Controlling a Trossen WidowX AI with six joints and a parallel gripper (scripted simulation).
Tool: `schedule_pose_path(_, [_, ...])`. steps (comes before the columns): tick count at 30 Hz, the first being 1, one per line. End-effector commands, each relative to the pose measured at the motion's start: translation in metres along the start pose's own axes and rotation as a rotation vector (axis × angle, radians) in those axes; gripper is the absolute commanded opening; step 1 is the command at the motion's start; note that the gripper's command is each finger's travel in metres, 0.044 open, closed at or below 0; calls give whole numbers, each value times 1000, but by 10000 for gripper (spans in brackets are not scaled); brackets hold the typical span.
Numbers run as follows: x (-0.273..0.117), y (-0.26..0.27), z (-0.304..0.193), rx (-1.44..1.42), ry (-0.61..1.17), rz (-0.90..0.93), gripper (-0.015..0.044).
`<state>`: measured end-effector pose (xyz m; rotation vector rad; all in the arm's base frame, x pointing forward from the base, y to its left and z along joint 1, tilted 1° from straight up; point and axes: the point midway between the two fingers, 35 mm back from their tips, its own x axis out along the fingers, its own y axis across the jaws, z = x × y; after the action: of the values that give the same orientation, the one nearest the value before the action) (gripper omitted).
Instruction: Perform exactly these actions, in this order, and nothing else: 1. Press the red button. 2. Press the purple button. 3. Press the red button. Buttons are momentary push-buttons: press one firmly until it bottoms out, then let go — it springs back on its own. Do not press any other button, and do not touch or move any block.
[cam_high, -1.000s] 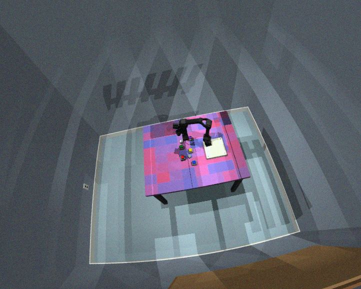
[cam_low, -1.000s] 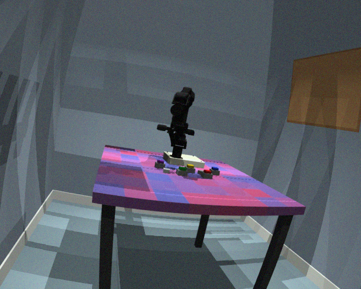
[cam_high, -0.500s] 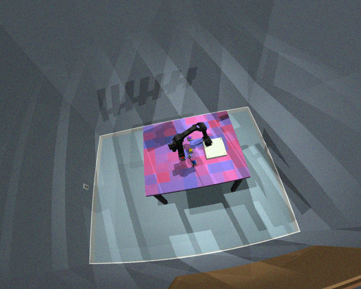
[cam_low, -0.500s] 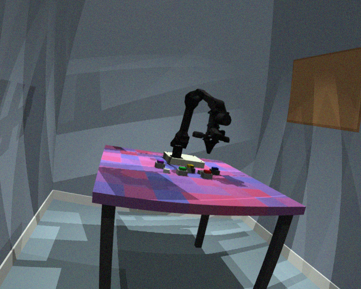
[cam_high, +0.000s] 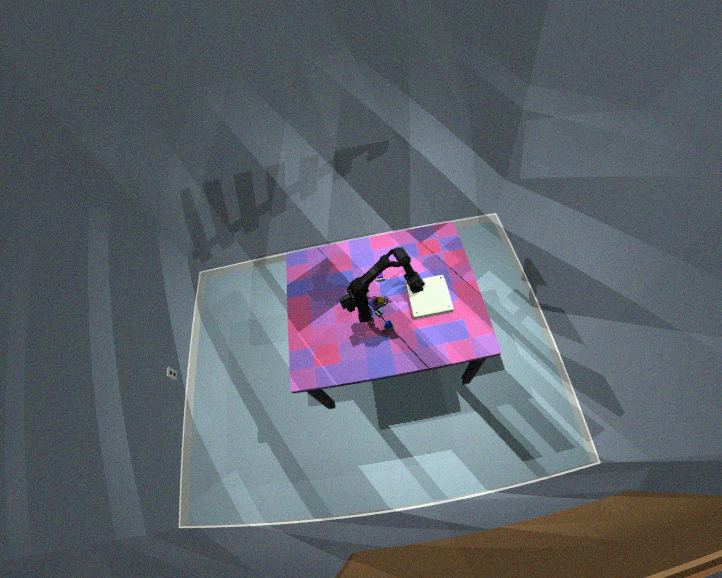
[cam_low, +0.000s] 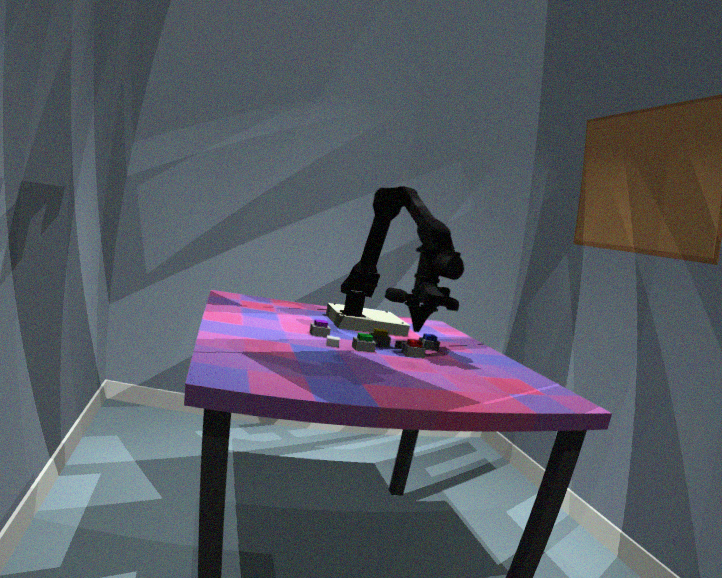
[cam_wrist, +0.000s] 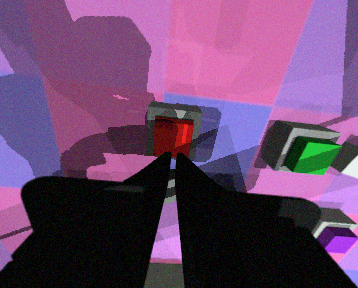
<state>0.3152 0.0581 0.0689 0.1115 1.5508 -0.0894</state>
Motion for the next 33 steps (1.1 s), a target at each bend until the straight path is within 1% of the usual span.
schedule_pose_path(1, [1, 1, 2, 4, -16, 7, 20])
schedule_pose_path(19, [30, 1, 3, 4, -16, 7, 20])
schedule_pose_path(33, [31, 1, 3, 4, -16, 7, 20])
